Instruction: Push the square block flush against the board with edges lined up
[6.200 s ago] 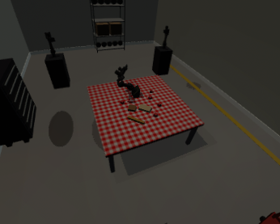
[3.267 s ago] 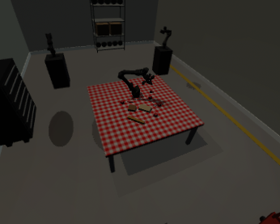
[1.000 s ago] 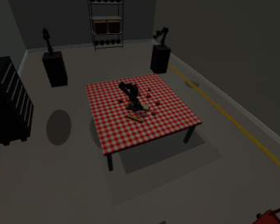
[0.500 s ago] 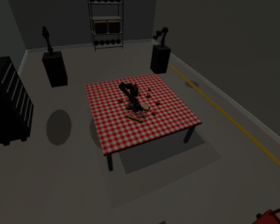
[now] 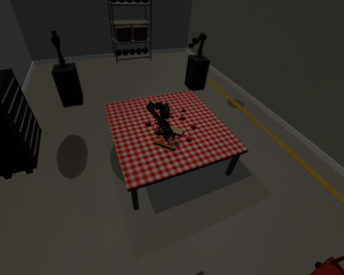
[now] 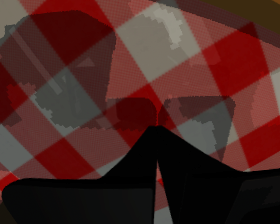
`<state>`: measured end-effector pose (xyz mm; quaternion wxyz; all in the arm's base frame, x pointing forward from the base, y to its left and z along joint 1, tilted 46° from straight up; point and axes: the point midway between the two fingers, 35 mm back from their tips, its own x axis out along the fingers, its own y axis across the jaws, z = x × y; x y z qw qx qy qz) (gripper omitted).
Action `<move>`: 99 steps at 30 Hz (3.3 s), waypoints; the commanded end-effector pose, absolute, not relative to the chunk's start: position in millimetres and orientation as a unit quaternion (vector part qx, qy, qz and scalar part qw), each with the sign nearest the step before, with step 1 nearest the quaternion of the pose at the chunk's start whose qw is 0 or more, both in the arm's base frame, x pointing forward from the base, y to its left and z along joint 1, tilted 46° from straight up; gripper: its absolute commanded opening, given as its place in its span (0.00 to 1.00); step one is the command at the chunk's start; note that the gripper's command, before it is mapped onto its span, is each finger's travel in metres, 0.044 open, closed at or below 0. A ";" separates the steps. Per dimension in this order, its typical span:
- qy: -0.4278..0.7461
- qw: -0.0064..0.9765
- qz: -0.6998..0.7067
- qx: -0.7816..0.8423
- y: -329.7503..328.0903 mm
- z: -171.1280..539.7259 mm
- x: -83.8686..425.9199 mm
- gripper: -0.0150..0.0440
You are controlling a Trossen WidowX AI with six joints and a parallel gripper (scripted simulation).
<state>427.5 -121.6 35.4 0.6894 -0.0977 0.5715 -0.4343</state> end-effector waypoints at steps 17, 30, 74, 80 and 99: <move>0.572 0.688 -0.435 -0.101 -113.1 26.4 407.1 0.25; 0.573 0.688 -0.435 -0.101 -106.0 18.8 388.4 0.25; 0.527 0.693 -0.491 -0.026 -7.9 -74.0 243.3 0.25; 0.527 0.693 -0.491 -0.026 -8.4 -73.5 244.7 0.25; 0.528 0.693 -0.490 -0.025 -15.6 -66.2 260.3 0.25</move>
